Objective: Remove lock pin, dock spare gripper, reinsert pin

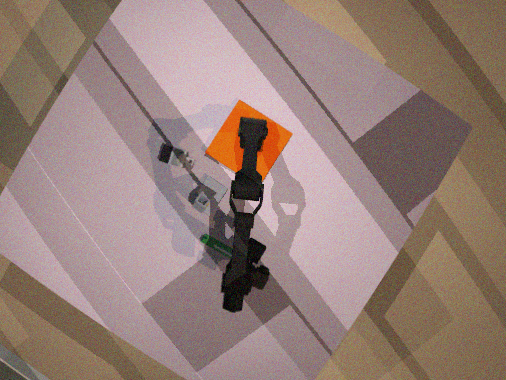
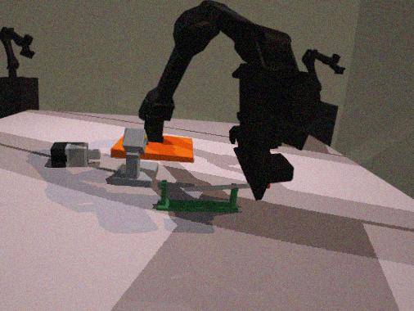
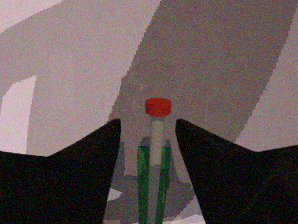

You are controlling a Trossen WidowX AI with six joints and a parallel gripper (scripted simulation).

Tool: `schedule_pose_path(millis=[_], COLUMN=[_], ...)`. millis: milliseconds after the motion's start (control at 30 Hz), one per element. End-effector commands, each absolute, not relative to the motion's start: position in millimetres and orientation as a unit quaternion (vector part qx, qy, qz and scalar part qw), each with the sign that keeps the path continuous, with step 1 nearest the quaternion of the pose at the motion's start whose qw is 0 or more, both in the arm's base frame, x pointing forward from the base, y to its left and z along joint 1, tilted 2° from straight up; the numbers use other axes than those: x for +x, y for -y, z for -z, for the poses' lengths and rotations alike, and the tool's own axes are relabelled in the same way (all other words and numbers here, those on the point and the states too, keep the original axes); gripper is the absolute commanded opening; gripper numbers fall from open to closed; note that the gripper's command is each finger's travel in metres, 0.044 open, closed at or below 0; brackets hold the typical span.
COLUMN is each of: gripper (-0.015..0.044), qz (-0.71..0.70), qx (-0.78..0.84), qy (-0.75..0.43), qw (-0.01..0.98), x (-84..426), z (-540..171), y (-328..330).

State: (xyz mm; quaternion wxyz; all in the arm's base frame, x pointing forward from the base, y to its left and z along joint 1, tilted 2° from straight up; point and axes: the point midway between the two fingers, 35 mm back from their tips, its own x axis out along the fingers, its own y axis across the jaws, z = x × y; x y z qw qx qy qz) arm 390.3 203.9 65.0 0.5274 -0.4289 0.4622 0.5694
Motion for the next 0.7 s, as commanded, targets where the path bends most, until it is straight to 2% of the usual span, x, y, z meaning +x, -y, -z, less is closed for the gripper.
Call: schedule_pose_path(millis=[0, 667], gripper=[0.02, 0.02], qz=[-0.569, -0.571], qx=[-0.429, -0.424], qy=[-0.462, -0.471], qw=[0.528, 0.521], x=[390, 385], z=[-76, -130], y=[-203, -200])
